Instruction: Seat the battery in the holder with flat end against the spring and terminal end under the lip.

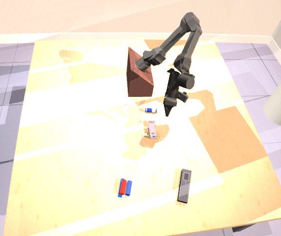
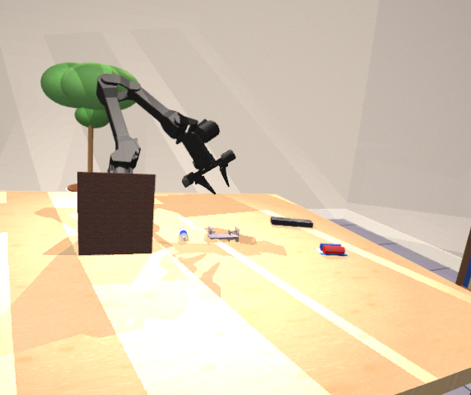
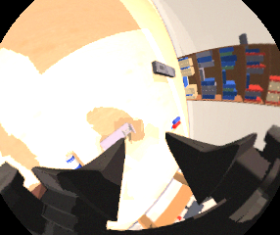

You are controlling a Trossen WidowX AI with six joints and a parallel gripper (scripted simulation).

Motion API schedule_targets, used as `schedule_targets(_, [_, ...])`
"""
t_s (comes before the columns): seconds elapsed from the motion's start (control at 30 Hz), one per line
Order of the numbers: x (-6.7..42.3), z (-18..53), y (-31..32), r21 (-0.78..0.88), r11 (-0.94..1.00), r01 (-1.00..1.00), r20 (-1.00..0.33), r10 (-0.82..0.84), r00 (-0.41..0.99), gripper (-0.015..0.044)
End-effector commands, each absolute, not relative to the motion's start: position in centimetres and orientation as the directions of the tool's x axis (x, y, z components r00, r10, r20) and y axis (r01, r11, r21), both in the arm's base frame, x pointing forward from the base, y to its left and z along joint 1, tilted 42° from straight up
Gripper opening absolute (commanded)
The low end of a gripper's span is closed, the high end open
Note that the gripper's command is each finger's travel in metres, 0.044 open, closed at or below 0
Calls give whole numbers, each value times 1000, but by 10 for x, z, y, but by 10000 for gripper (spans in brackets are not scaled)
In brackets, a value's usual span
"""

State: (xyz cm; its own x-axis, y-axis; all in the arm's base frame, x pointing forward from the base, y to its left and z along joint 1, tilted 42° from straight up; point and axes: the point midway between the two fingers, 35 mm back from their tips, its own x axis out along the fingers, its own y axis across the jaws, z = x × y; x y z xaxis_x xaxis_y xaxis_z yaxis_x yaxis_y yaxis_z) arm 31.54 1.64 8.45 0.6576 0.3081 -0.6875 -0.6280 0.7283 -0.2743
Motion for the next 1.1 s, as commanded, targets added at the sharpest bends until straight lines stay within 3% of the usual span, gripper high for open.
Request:
schedule_targets(0.0, [269, 22, 32, -115, 530, -840, -788, 467, 402, 234])
schedule_targets(0.13, [219, -12, 51, 55, 330, -942, -761, 625, 175, 234])
schedule_targets(0.2, [212, -15, 54, 79, 300, -951, -747, 650, 144, 234])
schedule_targets(1.07, [217, -38, 73, 79, 300, -951, -748, 648, 143, 234])
